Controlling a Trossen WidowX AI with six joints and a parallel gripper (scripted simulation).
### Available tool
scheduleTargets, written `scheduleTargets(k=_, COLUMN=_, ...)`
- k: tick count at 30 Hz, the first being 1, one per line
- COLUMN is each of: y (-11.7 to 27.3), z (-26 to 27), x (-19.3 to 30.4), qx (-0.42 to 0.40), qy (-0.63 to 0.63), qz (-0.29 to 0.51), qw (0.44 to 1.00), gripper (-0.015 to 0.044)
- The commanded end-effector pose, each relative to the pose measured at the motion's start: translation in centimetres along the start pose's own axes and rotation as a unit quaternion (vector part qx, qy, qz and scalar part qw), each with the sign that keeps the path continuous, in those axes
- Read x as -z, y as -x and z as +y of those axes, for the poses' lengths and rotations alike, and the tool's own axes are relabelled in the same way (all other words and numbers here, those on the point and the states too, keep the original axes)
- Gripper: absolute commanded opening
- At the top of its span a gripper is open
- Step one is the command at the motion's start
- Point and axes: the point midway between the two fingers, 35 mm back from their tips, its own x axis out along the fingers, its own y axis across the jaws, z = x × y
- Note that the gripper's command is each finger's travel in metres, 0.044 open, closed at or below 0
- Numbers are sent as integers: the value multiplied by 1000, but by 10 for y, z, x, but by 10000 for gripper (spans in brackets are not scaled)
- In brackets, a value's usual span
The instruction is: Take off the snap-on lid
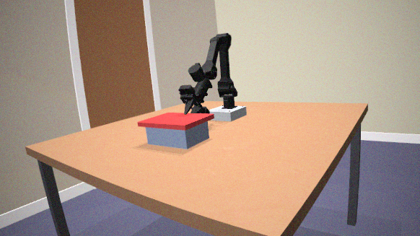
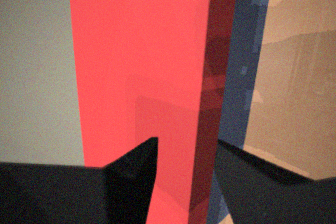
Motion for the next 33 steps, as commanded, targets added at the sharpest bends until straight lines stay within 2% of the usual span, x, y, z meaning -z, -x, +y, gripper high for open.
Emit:
scheduleTargets(k=1, y=1, z=1, x=0, qx=0, qy=0, qz=0, qw=1000, gripper=0)
scheduleTargets(k=33, y=6, z=5, x=0, qx=0, qy=0, qz=0, qw=1000, gripper=0)
